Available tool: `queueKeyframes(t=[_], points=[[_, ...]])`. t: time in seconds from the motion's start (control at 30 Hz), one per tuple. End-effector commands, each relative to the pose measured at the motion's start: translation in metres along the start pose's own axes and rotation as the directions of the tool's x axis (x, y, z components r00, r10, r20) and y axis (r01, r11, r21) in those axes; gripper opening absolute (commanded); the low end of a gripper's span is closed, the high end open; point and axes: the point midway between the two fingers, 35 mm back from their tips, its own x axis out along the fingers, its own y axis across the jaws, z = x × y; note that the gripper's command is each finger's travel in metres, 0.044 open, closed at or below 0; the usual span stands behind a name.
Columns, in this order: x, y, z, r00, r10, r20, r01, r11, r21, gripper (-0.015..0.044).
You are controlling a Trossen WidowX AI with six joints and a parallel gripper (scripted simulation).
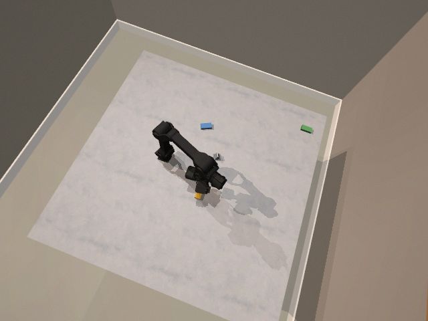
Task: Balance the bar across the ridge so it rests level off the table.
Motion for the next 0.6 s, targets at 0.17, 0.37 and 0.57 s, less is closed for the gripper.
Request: queueKeyframes(t=[0.17, 0.37, 0.57], points=[[0.002, -0.013, 0.007, 0.999, -0.053, 0.000, 0.053, 0.997, 0.057, 0.0315], [0.034, -0.010, 0.008, 0.999, -0.053, 0.001, 0.053, 0.997, 0.057, 0.0315], [0.076, -0.013, 0.008, 0.999, -0.053, 0.001, 0.053, 0.997, 0.057, 0.0315]])
